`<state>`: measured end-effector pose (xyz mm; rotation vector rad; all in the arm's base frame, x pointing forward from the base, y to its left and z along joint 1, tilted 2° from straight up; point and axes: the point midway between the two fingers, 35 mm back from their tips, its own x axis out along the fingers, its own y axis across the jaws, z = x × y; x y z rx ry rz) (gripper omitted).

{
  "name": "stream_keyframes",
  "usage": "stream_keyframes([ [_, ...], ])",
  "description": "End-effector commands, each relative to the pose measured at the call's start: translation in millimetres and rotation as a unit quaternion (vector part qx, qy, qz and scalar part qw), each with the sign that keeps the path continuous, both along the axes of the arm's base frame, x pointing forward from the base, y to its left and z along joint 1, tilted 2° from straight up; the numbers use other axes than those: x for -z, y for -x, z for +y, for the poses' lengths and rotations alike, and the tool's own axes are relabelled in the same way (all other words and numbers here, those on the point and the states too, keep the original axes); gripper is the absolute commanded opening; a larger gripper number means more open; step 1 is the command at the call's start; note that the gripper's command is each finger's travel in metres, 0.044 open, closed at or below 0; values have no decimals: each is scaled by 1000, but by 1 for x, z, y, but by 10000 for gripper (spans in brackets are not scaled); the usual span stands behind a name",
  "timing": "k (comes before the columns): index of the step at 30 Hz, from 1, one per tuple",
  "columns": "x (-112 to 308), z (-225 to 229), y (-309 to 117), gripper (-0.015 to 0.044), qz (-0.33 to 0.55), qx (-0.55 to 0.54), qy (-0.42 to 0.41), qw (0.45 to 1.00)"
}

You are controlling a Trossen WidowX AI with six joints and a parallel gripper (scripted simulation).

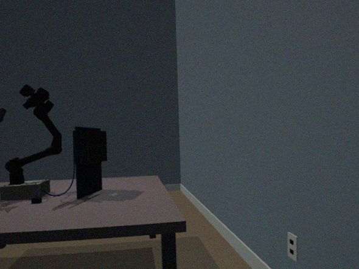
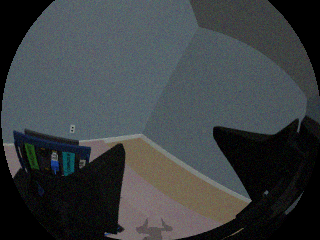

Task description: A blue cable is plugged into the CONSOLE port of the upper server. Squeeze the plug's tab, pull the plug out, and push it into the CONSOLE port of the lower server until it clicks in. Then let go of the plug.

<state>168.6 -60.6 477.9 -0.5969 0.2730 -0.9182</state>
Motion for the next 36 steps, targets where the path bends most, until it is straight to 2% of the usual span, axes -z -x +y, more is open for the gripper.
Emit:
stream_keyframes([
  [1, -1, 0, 1, 374, -1, -2, 3, 1000],
  [6, -19, 1, 27, 242, -25, -42, 70, 996],
  [14, -35, -23, 62, 239, -78, -87, 152, 982],
  [21, -30, -59, 64, 239, -112, -103, 180, 972],
  [28, -8, -95, 39, 239, -117, -100, 180, 972],
  [36, 38, -110, -16, 239, -72, -98, 164, 979],
])
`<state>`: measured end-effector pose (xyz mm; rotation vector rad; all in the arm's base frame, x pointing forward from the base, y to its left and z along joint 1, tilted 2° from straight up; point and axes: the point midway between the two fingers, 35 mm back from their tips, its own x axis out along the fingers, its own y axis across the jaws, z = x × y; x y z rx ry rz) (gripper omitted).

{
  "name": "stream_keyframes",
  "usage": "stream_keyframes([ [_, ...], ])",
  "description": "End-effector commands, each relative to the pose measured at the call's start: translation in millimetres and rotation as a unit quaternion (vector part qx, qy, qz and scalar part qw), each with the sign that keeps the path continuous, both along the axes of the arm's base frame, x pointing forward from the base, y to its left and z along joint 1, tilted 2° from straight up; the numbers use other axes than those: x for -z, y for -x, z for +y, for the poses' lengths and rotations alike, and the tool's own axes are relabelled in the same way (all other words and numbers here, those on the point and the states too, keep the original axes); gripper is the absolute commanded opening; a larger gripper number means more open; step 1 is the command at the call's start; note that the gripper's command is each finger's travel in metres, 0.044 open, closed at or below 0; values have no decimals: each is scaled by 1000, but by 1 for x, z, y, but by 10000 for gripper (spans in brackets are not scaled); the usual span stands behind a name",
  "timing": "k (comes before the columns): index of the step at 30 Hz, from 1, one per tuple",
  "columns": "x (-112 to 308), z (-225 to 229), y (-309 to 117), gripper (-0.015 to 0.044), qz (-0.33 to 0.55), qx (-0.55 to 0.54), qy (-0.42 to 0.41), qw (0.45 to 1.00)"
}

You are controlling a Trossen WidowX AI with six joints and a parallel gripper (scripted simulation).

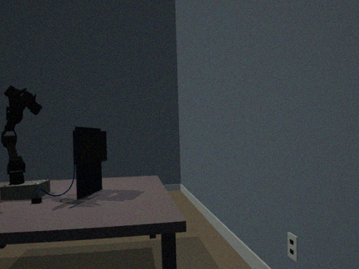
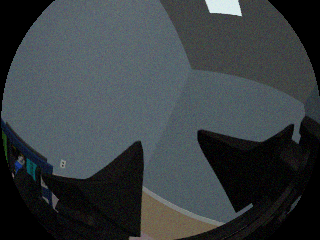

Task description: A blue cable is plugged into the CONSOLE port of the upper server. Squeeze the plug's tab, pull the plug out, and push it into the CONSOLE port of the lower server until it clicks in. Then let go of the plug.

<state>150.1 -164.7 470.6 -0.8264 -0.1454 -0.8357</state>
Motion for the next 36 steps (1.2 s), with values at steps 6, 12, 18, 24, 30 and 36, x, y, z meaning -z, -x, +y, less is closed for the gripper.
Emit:
stream_keyframes([
  [6, 74, 9, -81, 239, 104, 9, -6, 995],
  [12, 121, 46, -120, 239, 193, 10, 19, 981],
  [18, 169, 97, -140, 239, 289, 10, 73, 955],
  [24, 213, 153, -138, 239, 377, 11, 155, 913],
  [30, 229, 175, -130, 239, 409, 14, 197, 891],
  [36, 229, 175, -132, 239, 409, 14, 197, 891],
])
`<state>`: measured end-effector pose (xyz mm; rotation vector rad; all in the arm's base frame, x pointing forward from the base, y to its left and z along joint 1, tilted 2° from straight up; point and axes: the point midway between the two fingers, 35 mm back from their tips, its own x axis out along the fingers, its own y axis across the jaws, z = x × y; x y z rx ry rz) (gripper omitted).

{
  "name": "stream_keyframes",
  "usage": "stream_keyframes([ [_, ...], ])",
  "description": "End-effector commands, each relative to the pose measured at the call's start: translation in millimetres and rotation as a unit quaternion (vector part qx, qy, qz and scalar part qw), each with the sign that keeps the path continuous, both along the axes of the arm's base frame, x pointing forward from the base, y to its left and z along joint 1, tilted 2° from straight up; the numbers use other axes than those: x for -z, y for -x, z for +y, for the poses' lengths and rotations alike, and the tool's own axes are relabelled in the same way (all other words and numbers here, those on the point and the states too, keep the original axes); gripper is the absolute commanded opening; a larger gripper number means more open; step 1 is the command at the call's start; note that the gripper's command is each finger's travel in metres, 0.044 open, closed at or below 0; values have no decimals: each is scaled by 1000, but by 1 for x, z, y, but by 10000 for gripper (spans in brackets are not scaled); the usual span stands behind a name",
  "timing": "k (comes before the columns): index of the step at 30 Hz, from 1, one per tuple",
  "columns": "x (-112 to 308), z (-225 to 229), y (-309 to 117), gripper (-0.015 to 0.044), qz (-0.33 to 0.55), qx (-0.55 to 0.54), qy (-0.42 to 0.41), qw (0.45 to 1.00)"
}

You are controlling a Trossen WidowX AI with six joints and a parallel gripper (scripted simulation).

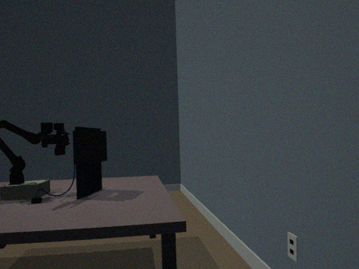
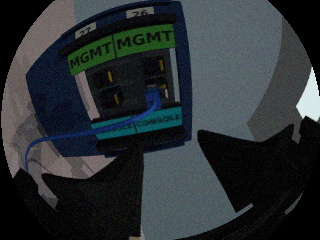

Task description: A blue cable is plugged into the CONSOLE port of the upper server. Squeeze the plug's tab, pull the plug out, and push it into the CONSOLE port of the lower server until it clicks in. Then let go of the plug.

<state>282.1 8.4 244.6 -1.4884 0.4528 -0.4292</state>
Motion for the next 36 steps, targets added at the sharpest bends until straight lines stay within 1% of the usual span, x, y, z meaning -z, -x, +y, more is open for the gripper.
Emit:
stream_keyframes([
  [1, 3, 1, -6, 239, 6, 1, 8, 1000],
  [6, 3, -15, -54, 239, 4, 1, 9, 1000],
  [15, 3, -17, -59, 239, 3, 1, 9, 1000],
  [36, 2, -27, -90, 239, 2, 1, 9, 1000],
])
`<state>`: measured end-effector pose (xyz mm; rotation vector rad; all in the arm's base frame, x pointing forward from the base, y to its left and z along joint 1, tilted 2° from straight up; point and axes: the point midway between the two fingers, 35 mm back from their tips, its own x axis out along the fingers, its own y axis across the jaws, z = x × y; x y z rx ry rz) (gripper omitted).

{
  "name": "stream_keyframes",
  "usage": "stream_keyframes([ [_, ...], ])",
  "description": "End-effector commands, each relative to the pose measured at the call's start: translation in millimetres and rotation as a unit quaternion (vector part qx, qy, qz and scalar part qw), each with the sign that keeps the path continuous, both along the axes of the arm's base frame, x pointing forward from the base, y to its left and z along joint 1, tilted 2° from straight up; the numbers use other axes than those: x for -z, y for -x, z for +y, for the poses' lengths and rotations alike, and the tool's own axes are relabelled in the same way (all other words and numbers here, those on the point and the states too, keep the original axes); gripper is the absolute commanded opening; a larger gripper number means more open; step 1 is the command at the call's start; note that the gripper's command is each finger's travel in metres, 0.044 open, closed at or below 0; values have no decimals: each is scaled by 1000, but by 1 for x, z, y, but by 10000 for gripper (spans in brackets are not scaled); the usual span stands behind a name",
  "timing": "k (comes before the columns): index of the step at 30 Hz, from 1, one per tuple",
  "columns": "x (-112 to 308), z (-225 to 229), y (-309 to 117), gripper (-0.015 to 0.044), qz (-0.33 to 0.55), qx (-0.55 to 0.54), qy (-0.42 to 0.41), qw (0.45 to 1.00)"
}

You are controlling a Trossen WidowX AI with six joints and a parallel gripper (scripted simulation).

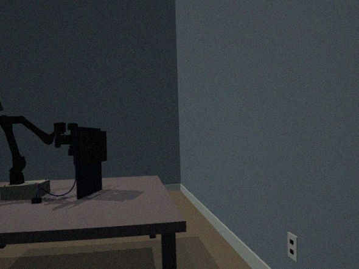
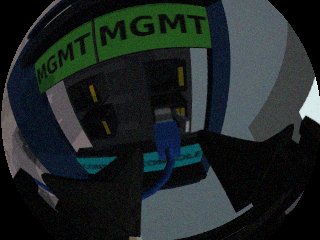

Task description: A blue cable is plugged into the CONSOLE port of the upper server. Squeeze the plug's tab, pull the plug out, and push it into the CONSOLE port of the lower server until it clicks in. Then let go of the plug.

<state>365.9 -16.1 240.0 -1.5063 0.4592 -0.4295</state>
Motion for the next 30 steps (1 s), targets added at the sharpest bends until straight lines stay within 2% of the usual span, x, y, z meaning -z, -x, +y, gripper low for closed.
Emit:
stream_keyframes([
  [1, -3, -3, -8, 239, -3, 0, 1, 1000],
  [21, -1, -11, -28, 239, -4, 0, 2, 1000],
  [30, 1, -11, -26, 179, -1, 1, 1, 1000],
])
